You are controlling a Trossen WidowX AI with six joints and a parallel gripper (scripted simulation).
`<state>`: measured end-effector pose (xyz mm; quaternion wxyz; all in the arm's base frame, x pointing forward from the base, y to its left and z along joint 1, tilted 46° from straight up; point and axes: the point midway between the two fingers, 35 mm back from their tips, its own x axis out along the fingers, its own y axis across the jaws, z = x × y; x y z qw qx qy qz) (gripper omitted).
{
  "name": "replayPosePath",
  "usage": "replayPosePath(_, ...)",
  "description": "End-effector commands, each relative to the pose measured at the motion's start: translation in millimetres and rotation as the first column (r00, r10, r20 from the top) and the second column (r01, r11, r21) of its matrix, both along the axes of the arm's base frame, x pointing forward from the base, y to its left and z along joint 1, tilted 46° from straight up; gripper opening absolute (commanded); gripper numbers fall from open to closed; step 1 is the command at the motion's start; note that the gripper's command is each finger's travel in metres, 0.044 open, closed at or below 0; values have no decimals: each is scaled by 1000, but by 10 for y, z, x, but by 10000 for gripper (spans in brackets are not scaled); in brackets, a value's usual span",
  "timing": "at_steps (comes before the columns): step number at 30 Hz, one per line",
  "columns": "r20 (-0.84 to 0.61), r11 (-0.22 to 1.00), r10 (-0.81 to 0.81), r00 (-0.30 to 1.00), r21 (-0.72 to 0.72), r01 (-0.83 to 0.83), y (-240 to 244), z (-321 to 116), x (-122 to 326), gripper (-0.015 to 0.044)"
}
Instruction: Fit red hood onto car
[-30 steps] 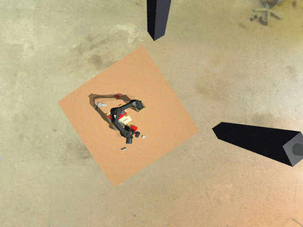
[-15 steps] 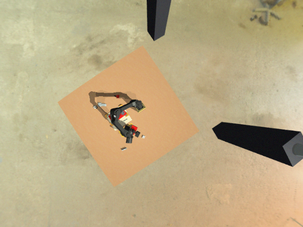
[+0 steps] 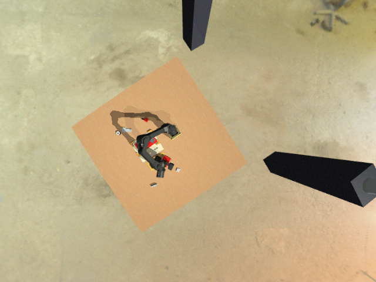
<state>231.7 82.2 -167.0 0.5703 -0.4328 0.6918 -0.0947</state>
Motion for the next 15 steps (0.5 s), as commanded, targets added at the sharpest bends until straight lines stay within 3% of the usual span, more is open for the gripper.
replayPosePath(1, -1, 1000, 7, 1000, -2, -7, -18, -16, 6, 440)
replayPosePath(15, -1, 1000, 7, 1000, -2, -7, -68, -64, 9, 440)
